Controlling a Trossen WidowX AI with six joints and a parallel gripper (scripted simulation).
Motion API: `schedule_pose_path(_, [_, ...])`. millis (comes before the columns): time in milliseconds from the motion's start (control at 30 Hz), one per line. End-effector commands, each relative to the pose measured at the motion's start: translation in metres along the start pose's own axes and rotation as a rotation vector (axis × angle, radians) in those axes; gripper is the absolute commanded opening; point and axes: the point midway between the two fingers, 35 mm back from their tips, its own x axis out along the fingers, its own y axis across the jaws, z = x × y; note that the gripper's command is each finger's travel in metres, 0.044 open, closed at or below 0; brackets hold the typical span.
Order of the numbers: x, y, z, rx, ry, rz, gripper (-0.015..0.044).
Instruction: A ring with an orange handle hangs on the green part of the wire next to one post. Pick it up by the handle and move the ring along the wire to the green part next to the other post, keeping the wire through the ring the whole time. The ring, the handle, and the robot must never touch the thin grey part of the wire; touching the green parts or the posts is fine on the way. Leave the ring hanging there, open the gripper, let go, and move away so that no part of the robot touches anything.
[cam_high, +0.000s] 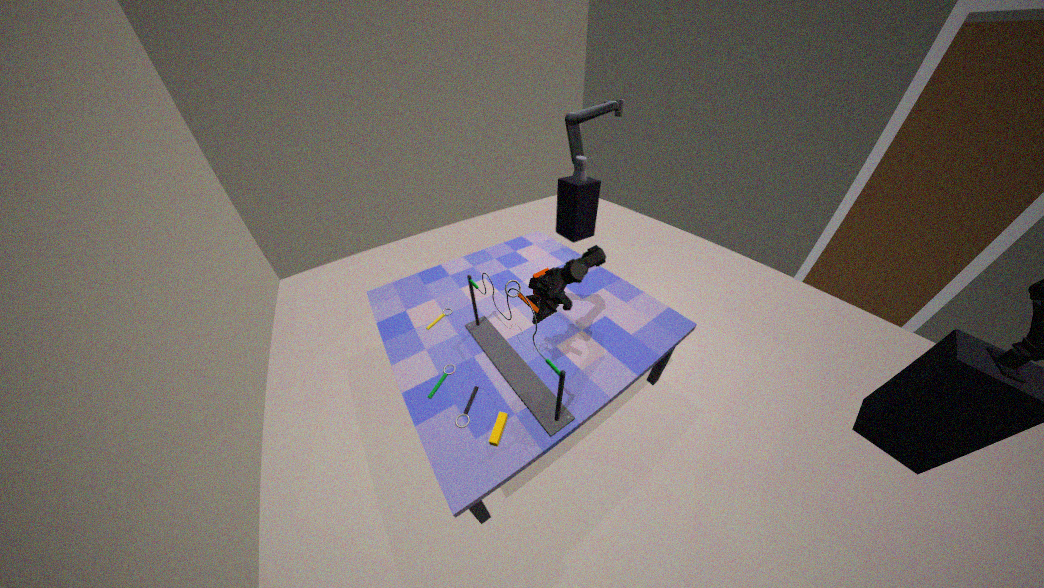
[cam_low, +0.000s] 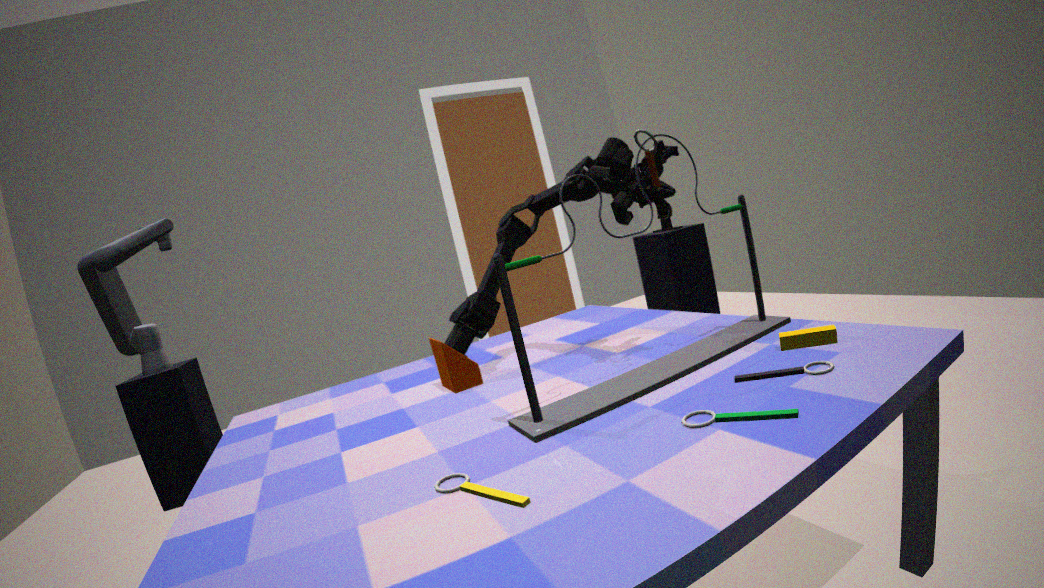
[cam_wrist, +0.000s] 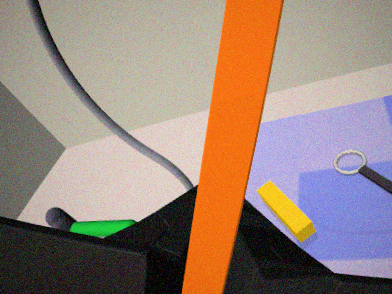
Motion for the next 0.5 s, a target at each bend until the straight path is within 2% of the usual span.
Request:
schedule_pose_path(0, [-0.0007,0.0001,-0.001,0.051,-0.005,0.025,-0.015])
schedule_pose_path(467, [-0.0004,0.0061,-0.0003,0.208,-0.025,0.113,-0.015])
